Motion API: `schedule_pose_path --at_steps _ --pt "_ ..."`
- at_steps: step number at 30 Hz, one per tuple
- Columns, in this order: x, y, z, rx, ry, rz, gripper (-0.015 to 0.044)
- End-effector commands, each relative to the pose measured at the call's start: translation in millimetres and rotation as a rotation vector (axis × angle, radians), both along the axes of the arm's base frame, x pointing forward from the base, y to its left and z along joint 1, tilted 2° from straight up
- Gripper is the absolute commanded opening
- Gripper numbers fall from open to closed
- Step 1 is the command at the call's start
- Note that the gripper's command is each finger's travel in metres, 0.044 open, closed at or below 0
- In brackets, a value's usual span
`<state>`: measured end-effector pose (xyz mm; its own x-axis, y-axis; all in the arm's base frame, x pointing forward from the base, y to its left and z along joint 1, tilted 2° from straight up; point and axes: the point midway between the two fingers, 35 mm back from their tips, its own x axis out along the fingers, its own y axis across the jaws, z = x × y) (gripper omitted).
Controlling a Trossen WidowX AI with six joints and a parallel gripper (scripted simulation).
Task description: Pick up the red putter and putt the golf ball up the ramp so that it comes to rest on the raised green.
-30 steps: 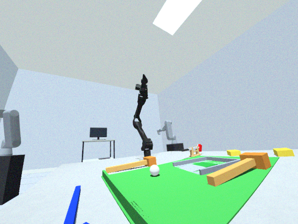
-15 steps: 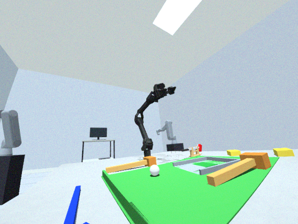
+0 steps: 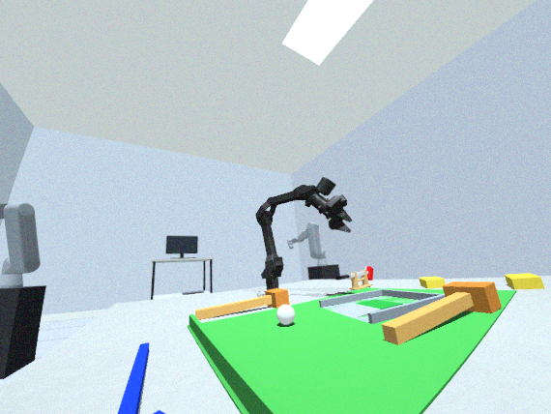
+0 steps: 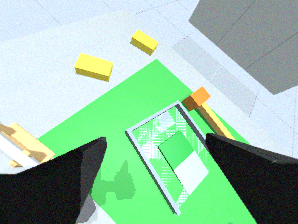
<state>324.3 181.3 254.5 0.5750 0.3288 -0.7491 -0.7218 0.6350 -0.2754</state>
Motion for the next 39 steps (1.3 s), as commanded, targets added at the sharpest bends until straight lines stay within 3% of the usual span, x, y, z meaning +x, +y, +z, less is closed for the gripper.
schedule_pose_path --at_steps 1,9,18,39 --pt "-27 20 -57 -0.153 0.138 0.279 0.0440" --pt "-102 40 -142 -0.320 0.385 0.850 0.0440" --pt "-105 40 -145 -0.321 0.390 0.862 0.0440" --pt "-108 42 -191 -0.321 0.390 0.862 0.0440"
